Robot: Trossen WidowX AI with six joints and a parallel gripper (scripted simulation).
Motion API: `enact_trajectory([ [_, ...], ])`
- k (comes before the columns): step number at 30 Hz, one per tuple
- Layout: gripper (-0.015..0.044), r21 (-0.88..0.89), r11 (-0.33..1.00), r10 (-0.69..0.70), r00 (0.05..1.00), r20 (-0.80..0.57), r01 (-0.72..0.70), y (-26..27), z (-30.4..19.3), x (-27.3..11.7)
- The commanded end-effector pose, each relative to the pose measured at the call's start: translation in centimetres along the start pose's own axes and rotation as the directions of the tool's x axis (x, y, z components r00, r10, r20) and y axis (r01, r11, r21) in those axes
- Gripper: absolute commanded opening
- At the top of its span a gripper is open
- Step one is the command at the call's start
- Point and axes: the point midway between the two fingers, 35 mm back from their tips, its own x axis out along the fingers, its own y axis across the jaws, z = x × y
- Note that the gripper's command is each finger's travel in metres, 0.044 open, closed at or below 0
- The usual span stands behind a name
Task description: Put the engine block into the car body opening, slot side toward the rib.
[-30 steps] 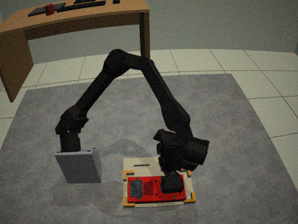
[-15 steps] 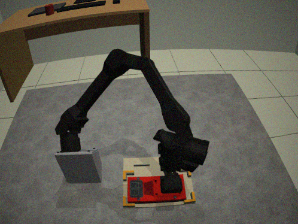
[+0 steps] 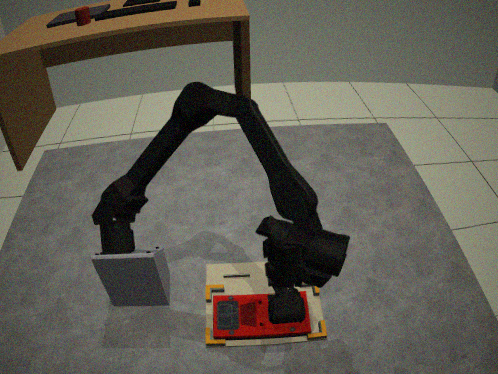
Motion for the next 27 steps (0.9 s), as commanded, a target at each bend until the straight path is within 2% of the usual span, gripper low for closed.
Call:
enact_trajectory([
  [1,0.016,0.001,1.0,-0.002,1.0,-0.002,0.002,-0.07,-0.08,0.06],
  [27,0.016,0.004,1.0,-0.002,1.0,-0.002,0.002,-0.05,-0.1,0.36],
])
